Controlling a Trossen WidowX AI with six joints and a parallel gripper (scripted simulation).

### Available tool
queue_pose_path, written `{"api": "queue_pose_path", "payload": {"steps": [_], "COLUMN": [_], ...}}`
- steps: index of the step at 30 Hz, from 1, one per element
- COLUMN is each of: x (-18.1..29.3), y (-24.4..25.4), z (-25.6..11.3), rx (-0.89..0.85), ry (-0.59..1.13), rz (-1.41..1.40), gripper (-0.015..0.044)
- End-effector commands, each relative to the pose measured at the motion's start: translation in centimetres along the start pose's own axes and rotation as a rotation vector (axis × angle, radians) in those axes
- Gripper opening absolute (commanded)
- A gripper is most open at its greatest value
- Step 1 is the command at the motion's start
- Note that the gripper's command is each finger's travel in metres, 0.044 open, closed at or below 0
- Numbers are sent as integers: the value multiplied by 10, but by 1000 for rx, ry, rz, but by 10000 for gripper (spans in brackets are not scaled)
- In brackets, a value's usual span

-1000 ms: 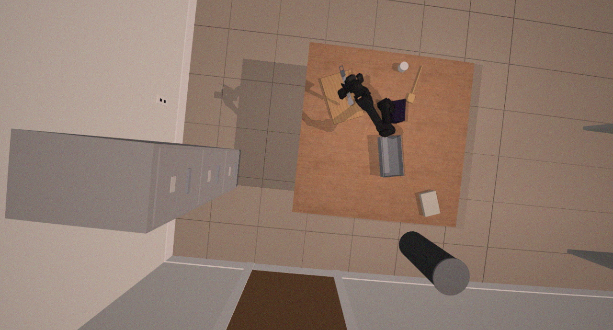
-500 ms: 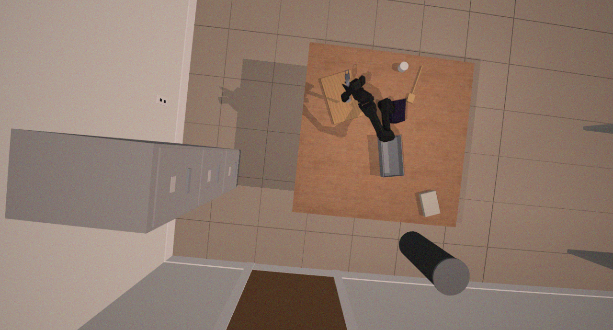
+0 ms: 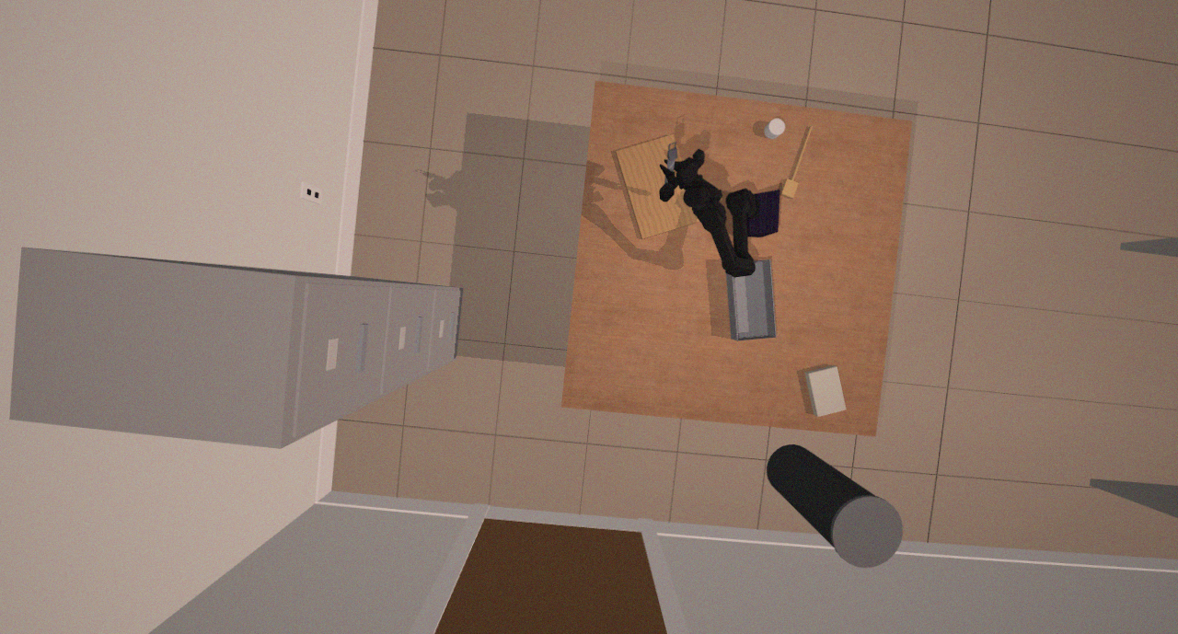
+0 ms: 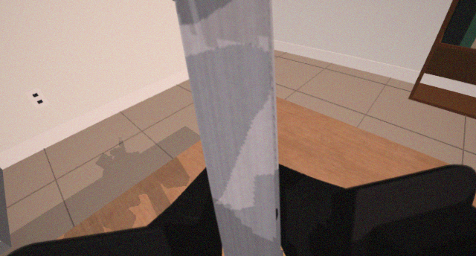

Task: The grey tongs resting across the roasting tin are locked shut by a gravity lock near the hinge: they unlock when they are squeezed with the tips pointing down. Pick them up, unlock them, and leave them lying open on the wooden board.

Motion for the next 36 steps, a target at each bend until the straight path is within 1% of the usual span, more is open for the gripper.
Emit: {"api": "queue_pose_path", "payload": {"steps": [1,30,36], "x": [0,0,-2], "y": [3,3,1], "z": [-3,-3,1], "rx": [-6,-6,-4], "ry": [-16,-16,14], "rz": [-8,-8,1], "gripper": [-150,-150,-150]}}
Point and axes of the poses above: the point midway between the two fingers, 35 mm back from their tips, its own z axis out along the fingers, its own y axis across the jaws, x = y × z, the point moved 3 cm from there along -z, back along the fingers, and after that the axes turned 9 degrees about -z, right-handed, at the moved point
